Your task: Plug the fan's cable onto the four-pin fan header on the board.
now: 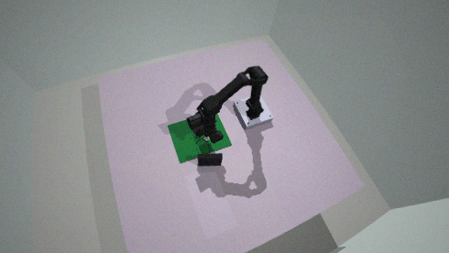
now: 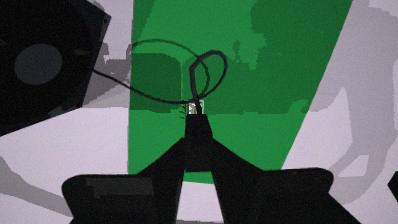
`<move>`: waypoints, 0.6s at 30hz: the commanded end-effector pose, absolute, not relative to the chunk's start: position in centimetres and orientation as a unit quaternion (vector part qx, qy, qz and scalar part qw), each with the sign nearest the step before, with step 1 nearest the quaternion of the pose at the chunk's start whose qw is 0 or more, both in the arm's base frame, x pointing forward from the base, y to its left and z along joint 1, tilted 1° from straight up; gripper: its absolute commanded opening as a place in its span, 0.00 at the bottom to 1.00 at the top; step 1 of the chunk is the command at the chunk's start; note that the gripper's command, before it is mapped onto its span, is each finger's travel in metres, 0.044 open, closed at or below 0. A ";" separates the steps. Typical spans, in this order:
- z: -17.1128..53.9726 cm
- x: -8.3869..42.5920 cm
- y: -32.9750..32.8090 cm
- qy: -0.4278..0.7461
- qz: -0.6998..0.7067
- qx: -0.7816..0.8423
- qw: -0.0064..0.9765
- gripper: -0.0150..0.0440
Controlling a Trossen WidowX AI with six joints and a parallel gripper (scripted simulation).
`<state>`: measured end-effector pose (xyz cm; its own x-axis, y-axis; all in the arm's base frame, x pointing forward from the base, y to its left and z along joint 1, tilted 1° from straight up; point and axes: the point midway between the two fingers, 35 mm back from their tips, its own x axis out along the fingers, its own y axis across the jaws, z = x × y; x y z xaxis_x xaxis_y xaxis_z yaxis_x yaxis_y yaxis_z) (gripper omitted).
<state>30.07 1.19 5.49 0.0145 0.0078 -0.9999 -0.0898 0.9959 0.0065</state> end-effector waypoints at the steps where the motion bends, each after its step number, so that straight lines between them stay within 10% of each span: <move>1: 5.5 29.9 1.2 0.702 0.036 -0.030 0.711 0.25; 18: 3.3 29.8 1.2 0.702 0.036 -0.030 0.711 0.25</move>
